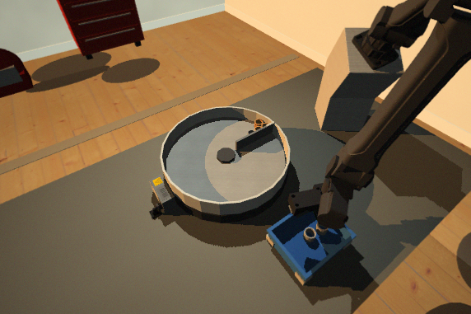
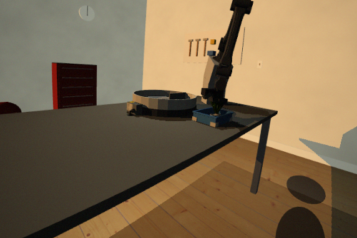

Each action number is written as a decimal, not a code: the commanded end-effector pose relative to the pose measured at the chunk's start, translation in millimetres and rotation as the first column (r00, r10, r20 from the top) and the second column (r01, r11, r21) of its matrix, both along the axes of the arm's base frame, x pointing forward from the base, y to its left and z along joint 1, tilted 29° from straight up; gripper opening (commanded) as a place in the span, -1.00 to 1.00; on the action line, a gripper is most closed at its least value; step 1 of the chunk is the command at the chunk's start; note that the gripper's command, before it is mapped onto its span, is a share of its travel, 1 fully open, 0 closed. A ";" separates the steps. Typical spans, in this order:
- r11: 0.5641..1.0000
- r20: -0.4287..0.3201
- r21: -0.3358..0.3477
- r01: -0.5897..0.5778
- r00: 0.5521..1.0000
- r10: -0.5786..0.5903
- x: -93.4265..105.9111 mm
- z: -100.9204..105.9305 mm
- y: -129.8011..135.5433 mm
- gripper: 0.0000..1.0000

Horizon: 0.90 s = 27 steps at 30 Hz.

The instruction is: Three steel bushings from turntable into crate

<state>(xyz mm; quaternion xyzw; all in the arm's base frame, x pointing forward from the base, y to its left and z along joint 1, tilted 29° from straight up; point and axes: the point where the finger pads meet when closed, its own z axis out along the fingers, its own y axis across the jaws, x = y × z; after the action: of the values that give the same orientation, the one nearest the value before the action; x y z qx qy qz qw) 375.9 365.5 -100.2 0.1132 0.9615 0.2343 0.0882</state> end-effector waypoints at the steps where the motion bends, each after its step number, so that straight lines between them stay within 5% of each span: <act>1: 1.000 0.023 0.019 0.008 1.000 -0.009 9.8 16.4 3.6 -1.00; 2: 1.000 0.023 0.019 0.008 1.000 -0.009 9.8 16.4 3.6 -0.72; 27: 1.000 0.023 0.019 0.008 1.000 -0.009 9.8 16.4 3.6 -0.72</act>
<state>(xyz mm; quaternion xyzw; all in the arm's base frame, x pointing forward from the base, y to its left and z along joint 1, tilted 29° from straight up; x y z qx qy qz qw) 376.0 365.6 -100.1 0.1132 0.9615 0.2344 0.0883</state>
